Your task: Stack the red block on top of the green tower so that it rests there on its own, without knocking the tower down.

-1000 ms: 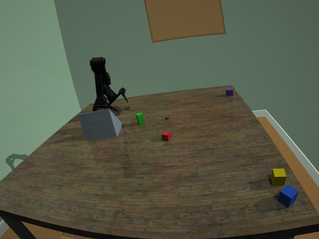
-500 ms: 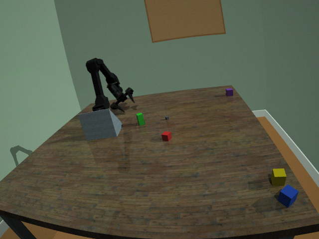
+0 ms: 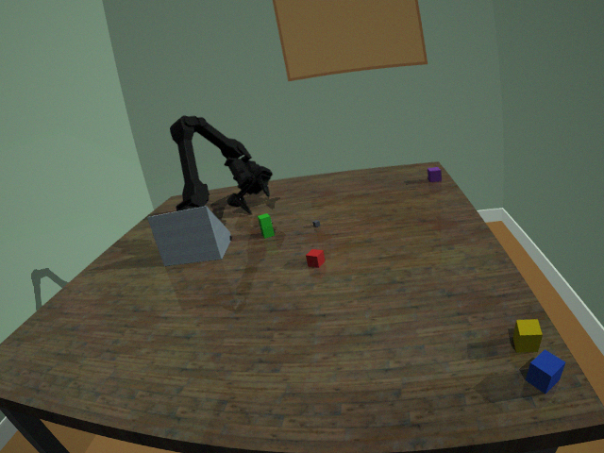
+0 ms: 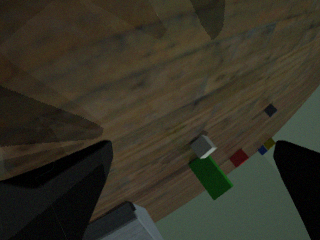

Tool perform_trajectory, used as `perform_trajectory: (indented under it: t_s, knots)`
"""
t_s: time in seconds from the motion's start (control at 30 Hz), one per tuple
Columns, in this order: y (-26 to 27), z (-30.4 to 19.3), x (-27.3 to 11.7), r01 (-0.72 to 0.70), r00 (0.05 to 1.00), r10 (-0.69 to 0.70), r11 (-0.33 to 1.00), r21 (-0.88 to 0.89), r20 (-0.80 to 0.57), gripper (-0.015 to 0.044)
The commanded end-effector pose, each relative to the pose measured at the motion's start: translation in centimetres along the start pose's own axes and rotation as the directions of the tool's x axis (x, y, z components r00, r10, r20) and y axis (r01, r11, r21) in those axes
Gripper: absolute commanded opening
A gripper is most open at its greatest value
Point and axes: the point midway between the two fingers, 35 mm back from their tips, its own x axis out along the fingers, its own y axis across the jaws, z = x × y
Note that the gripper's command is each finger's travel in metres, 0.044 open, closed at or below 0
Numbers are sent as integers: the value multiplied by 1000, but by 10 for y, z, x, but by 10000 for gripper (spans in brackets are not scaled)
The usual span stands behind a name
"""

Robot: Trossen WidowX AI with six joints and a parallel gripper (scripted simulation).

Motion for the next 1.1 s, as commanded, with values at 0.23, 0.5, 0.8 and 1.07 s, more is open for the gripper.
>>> perform_trajectory:
  t_s: [0.23,0.5,0.8,1.07]
  knots:
    - [-43,5,33,-88,984,117,975,202,-135,440]
    - [-78,1,66,-149,950,236,916,373,-202,440]
    - [-122,-19,110,-199,897,379,804,561,-225,440]
    - [-160,-51,149,-231,852,490,669,706,-185,440]
